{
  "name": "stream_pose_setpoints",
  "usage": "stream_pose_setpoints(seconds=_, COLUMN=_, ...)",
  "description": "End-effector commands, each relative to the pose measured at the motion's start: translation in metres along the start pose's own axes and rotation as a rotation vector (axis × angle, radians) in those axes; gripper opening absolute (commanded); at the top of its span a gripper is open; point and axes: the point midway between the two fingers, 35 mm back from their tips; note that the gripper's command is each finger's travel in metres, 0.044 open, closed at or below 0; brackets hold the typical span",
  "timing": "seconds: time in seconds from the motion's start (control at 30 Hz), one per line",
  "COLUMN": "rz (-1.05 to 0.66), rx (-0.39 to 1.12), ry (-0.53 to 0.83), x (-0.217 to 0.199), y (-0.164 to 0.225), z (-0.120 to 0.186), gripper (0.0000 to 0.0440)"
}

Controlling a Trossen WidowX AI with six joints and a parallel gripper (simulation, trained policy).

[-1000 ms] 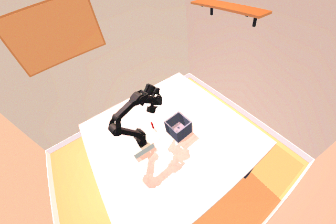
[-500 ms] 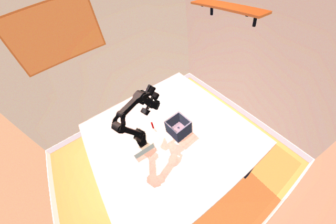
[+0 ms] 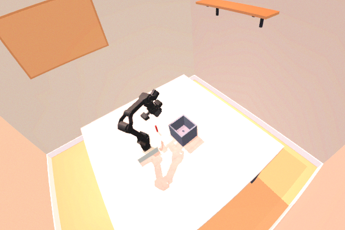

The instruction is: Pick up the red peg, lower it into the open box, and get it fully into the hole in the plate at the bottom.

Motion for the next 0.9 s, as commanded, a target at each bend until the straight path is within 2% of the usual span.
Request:
stream_pose_setpoints(seconds=0.0, rz=-0.019, rx=-0.02, ry=0.053, x=-0.007, y=0.0, z=-0.01, gripper=0.044)
stream_pose_setpoints(seconds=0.43, rz=-0.009, rx=-0.104, ry=0.198, x=-0.028, y=-0.008, z=-0.049, gripper=0.044)
stream_pose_setpoints(seconds=0.87, rz=0.005, rx=-0.182, ry=0.248, x=-0.038, y=-0.028, z=-0.094, gripper=0.0437)
Point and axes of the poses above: the point midway between the two fingers, 35 mm back from their tips, its own z axis back along the fingers, its own x axis across the jaws, y = z × x, and after that the axes turned 4 degrees about z, right-handed
